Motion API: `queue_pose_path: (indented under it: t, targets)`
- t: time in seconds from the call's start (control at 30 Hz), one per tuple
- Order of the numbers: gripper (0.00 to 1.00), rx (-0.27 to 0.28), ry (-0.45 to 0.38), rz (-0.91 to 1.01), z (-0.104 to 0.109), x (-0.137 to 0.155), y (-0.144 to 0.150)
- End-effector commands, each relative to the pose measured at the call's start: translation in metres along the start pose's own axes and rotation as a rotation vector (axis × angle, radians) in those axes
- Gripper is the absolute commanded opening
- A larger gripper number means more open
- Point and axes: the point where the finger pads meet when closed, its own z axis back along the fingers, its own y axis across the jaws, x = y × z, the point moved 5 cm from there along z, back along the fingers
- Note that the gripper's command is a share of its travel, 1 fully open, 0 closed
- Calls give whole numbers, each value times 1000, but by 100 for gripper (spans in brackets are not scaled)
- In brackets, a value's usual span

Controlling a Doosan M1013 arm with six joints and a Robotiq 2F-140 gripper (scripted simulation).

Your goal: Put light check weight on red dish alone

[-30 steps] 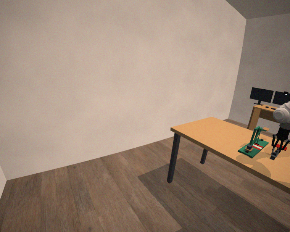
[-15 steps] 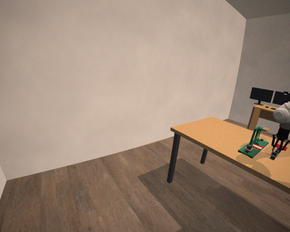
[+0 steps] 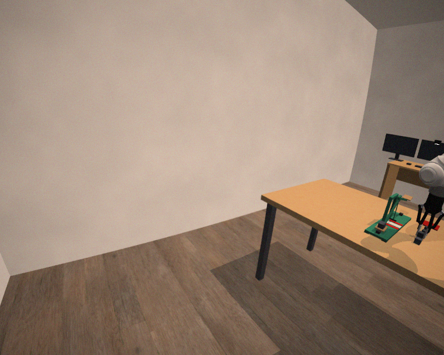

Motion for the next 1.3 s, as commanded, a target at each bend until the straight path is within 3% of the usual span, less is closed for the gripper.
queue_pose_path:
  t: [0.0, 0.13, 0.4, 1.07, 1.27]
  targets:
    - [24, 2, 0, 1, 17, 0, 0]
    - [24, 2, 0, 1, 39, 0, 0]
    - [24, 2, 0, 1, 58, 0, 0]
    - [24, 2, 0, 63, 61, -3, 0]
    - [24, 2, 0, 83, 87, -40, -2]
